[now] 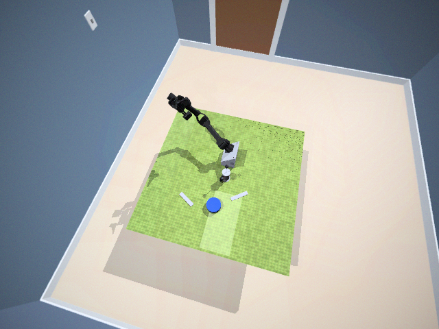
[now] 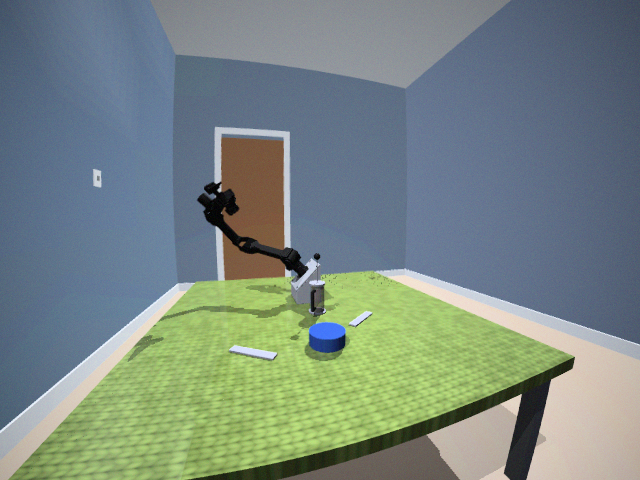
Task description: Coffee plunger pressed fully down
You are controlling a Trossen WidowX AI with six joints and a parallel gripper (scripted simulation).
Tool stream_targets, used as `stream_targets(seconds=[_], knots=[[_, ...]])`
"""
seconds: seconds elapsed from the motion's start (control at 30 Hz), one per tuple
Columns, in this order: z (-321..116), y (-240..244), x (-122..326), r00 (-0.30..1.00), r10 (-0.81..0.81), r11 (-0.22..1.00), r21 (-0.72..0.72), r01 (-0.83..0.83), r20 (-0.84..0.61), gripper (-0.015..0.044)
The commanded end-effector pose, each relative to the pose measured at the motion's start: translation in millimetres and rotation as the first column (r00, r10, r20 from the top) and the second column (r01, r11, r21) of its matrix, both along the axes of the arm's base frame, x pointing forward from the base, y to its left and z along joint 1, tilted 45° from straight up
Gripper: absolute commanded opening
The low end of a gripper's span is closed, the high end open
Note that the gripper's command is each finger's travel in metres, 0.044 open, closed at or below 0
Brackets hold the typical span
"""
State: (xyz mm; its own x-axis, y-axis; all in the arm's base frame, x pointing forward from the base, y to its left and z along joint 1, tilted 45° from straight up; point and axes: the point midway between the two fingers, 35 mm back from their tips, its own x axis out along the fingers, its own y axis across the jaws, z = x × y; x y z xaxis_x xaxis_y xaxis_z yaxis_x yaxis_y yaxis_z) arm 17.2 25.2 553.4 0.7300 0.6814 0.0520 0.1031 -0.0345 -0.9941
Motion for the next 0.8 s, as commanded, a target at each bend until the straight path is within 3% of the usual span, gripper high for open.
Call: stream_targets(seconds=[0.0, 0.1, 0.23, 0.47, 0.77], knots=[[-1, 1, 1, 1.0, 0.0, 1.0, -0.006, 0.0, -0.002, 0.0426], [-8, 9, 16, 0.996, -0.008, 1.0, 0.01, 0.009, -0.087, 0.044], [-38, 35, 62, 0.937, -0.068, 0.996, 0.037, 0.086, -0.342, 0.044], [-117, 90, 129, 0.65, -0.221, 0.943, 0.012, 0.334, -0.727, 0.044], [-217, 135, 159, 0.314, -0.414, 0.77, -0.146, 0.621, -0.854, 0.044]])
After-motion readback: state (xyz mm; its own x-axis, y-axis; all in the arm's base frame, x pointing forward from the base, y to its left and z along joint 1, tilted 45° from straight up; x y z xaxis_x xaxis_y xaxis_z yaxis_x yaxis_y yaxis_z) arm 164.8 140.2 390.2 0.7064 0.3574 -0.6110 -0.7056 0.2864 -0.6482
